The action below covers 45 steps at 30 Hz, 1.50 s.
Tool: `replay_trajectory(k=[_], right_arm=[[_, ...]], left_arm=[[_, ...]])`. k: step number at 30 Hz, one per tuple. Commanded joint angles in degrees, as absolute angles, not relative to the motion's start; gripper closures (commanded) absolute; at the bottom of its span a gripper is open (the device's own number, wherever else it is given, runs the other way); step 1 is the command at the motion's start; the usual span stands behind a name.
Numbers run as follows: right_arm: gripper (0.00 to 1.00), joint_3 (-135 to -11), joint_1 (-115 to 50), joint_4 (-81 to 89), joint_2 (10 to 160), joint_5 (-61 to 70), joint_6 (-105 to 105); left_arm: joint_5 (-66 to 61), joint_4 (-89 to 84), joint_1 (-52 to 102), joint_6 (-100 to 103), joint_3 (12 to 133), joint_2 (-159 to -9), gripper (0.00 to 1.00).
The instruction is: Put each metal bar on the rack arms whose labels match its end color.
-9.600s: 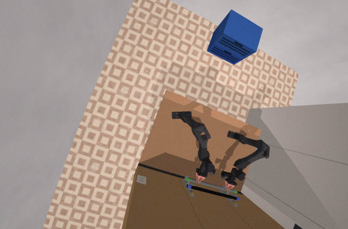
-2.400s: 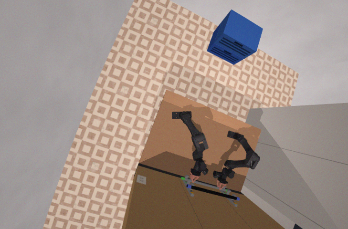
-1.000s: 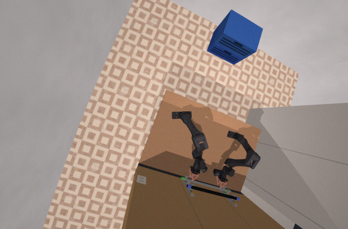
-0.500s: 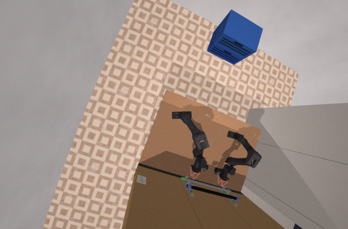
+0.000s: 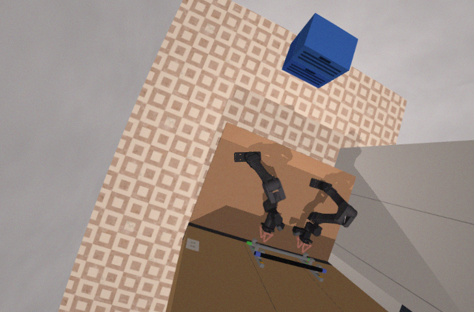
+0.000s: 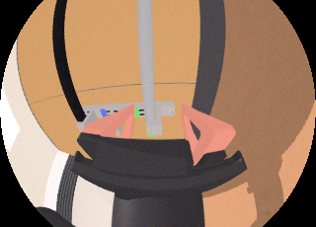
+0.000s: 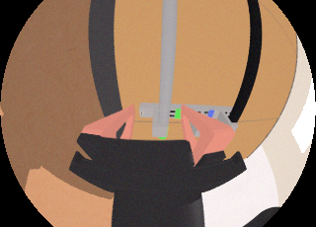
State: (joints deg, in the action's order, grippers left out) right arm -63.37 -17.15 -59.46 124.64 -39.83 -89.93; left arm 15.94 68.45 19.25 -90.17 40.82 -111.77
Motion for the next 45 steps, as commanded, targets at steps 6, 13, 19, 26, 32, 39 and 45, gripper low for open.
replay_trajectory(k=[6,13,19,26,32,39,45], right_arm=[[0.37,-61.4,-18.3,-60.7,122.2,-41.0,-89.9],[0.37,-59.7,-19.0,-61.5,121.3,-41.7,-89.9],[0.37,-58.5,-19.6,-62.0,120.6,-42.3,-89.9],[0.36,-59.0,-19.7,-59.2,118.1,-42.4,-90.0],[0.36,-59.7,-19.7,-56.2,115.7,-42.4,-90.1],[0.35,-60.5,-19.8,-53.5,113.9,-42.4,-90.1],[0.35,-61.5,-19.8,-50.3,111.7,-42.5,-90.1]], left_arm=[[17.0,70.6,20.3,-90.0,38.7,-109.3,0.36],[17.4,71.3,20.8,-90.0,36.8,-108.1,0.36],[17.8,71.8,21.1,-90.0,35.4,-107.2,0.36],[17.7,67.9,21.1,-90.0,36.0,-103.7,0.35],[17.7,63.7,21.1,-90.1,36.8,-100.3,0.35],[17.7,60.1,21.1,-90.1,37.8,-97.6,0.34],[17.7,55.9,21.1,-90.1,39.0,-94.6,0.34]])
